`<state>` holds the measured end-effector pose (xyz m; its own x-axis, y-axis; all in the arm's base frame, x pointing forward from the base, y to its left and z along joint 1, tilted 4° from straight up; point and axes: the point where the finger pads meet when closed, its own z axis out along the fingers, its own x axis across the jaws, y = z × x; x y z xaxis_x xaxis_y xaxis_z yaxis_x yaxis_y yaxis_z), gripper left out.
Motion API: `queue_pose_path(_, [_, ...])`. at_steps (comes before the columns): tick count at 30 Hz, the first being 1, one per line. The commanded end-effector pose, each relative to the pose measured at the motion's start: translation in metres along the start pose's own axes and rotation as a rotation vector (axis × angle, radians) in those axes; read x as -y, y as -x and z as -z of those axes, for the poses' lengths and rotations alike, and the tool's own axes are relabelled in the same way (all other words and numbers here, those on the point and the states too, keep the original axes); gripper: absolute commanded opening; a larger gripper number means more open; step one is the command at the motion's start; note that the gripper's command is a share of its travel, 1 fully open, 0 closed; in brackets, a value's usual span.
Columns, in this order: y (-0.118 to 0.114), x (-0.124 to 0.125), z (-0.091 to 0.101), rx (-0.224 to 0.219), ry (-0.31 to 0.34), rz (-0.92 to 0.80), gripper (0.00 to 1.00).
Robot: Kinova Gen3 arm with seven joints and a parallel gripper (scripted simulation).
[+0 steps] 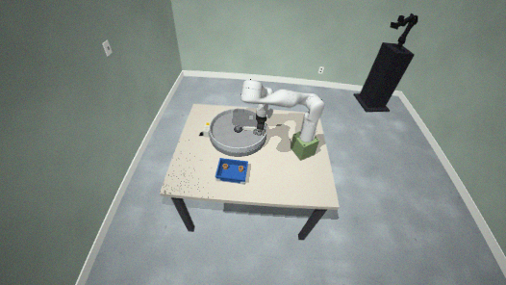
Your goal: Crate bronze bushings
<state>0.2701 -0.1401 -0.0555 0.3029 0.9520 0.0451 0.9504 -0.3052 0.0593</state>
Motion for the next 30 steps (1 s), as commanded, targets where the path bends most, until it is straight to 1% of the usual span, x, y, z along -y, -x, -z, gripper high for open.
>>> queue_pose_path(1, [0.0006,0.0002,-0.0001,0.001,0.0,-0.001,0.4])
queue_pose_path(9, [0.0006,0.0002,-0.0001,0.001,0.0,-0.001,0.4])
queue_pose_path(14, [0.0006,0.0002,-0.0046,0.001,0.0,-0.001,0.4])
queue_pose_path(26, [0.0006,0.0002,-0.0046,0.001,0.0,-0.001,0.4])
queue_pose_path(30, [0.0006,0.0002,-0.0082,0.001,0.0,-0.001,0.4])
